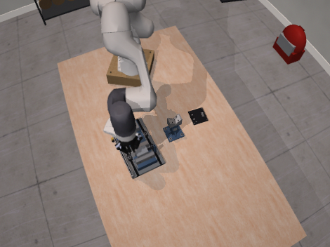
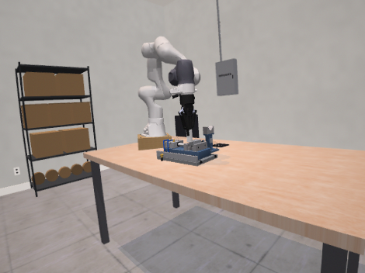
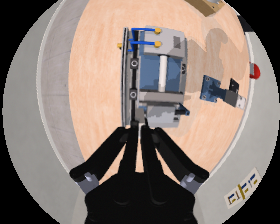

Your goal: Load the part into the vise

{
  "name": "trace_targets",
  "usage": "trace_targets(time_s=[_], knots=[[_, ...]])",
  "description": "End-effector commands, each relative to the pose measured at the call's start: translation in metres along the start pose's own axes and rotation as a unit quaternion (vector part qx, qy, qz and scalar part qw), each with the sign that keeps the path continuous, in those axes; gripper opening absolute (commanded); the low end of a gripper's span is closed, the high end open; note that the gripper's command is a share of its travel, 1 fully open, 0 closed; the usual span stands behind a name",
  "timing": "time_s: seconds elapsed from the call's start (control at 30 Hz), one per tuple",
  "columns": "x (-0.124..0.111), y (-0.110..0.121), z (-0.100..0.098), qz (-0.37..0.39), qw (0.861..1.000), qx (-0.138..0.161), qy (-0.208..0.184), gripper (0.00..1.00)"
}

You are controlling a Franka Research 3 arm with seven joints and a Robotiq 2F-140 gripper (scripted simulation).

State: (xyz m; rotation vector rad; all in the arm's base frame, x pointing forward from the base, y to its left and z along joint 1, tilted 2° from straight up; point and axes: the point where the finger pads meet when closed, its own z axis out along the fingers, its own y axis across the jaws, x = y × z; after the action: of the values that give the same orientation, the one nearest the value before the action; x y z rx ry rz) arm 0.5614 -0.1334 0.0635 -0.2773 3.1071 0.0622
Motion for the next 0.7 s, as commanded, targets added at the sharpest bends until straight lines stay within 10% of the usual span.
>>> trace_targets(time_s=[0.0,0.67], knots=[[0.0007,-0.0022,0.0019,0.001,1.0,0.001,0.0,0.0],[0.0007,-0.0022,0.0052,0.001,1.0,0.001,0.0,0.0]])
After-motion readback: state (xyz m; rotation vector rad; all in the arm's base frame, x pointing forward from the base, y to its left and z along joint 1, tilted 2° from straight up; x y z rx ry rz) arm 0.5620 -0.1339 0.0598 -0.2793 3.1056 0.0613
